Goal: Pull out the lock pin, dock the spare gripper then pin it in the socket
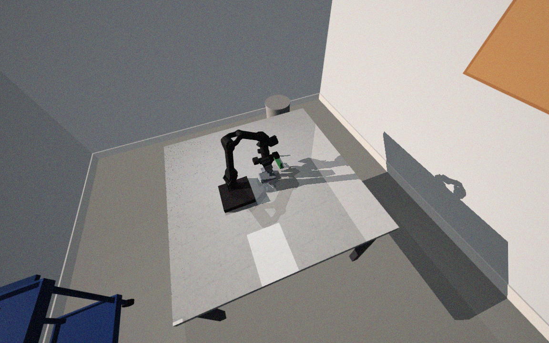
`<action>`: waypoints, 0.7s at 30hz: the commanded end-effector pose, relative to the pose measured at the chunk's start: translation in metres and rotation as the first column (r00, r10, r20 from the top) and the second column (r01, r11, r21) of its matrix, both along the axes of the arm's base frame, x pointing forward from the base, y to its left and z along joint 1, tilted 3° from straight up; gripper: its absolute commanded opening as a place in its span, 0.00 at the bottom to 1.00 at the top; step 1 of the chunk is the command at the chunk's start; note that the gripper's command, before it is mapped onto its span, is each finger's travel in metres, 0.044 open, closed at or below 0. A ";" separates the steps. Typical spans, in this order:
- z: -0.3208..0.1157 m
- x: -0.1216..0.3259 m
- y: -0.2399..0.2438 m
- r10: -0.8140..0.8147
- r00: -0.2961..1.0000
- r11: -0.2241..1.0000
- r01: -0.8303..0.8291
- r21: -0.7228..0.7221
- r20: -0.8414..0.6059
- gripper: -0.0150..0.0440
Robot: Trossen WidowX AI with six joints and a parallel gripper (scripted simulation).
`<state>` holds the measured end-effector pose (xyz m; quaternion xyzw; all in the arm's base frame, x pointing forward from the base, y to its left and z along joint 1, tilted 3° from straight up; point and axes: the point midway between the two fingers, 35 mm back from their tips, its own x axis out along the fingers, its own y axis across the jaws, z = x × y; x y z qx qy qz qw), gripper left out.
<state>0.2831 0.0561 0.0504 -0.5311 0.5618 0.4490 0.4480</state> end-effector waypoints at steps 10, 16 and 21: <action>0.012 0.000 0.008 0.002 1.000 1.000 -0.002 0.000 -0.003 0.59; 0.023 0.000 0.017 0.006 1.000 1.000 -0.006 -0.002 -0.004 0.59; 0.033 0.001 0.024 0.010 1.000 1.000 -0.010 -0.005 -0.005 0.59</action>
